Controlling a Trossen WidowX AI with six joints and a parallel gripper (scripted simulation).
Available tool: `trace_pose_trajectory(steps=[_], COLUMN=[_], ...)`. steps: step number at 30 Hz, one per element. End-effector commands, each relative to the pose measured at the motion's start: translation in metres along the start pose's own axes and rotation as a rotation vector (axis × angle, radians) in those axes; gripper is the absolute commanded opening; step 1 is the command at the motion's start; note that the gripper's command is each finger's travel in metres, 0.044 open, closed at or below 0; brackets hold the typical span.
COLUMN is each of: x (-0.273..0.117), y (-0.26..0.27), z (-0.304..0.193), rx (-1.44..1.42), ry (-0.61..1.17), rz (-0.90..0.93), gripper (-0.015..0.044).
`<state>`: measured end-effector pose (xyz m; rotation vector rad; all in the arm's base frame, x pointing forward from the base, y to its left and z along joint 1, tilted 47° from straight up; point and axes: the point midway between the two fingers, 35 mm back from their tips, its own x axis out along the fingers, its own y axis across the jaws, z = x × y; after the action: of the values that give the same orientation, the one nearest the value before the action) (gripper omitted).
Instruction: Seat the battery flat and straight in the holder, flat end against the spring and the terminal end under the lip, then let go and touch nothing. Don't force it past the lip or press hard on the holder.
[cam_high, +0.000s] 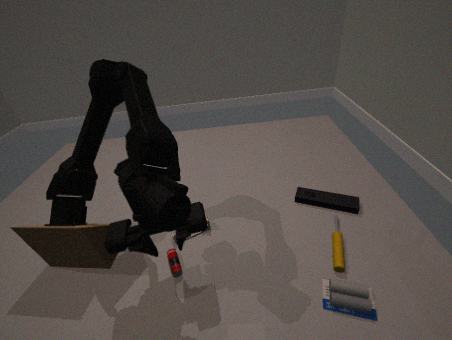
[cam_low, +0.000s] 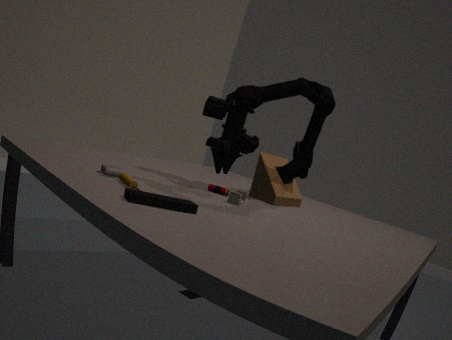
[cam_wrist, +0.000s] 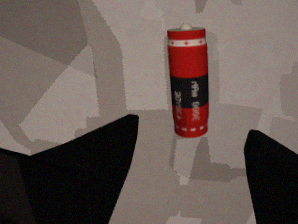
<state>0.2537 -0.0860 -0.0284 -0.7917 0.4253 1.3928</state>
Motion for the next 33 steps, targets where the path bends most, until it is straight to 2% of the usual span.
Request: trace_pose_trajectory(steps=[1, 9, 33], x=[0.009, 0.01, 0.049], y=[0.001, 0.001, 0.001], z=[0.005, 0.005, 0.006], rx=[-0.188, -0.188, -0.187], ry=[-0.009, -0.009, -0.009], rz=[-0.004, -0.004, -0.005], gripper=[0.0234, 0.0234, 0.0234])
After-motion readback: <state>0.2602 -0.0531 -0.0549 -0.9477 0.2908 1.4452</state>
